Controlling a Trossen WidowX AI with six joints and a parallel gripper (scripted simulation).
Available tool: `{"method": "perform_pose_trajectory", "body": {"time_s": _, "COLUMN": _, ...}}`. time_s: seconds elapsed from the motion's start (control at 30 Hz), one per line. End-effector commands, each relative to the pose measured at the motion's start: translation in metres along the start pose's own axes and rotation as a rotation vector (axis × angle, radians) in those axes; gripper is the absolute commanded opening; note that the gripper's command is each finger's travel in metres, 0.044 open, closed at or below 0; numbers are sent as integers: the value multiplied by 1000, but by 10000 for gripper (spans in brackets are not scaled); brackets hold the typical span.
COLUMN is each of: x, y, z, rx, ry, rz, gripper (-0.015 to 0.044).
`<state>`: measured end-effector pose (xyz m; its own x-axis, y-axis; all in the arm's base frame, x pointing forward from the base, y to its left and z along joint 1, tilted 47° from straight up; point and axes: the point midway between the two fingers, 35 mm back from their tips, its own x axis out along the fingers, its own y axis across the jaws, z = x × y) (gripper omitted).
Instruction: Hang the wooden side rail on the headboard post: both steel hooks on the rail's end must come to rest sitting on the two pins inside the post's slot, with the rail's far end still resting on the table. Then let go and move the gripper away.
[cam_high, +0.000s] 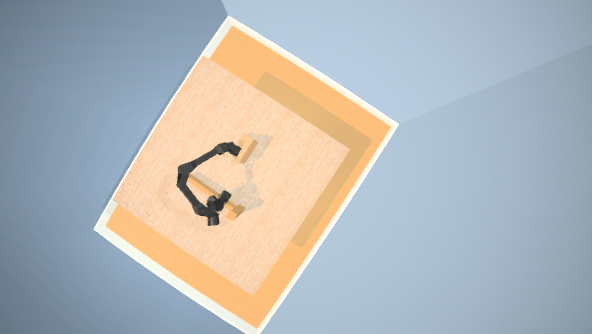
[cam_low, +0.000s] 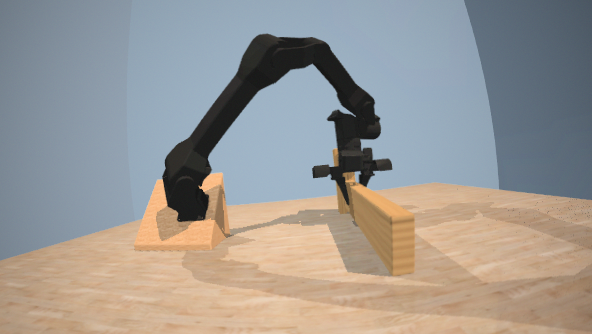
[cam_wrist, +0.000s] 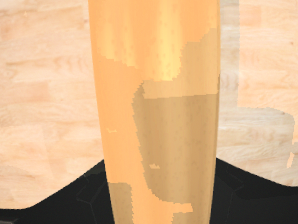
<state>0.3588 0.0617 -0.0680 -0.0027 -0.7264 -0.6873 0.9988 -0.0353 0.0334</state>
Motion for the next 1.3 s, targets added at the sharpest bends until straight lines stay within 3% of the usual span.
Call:
{"method": "perform_pose_trajectory", "body": {"time_s": 0.0, "x": -2, "y": 0, "z": -3, "rx": -8, "ry": 8, "rz": 6, "gripper": 0}}
{"method": "perform_pose_trajectory", "body": {"time_s": 0.83, "x": 2, "y": 0, "z": -3, "rx": -8, "ry": 8, "rz": 6, "gripper": 0}}
{"method": "perform_pose_trajectory", "body": {"time_s": 1.27, "x": 0, "y": -1, "z": -1, "rx": -3, "ry": 0, "rz": 1, "gripper": 341}}
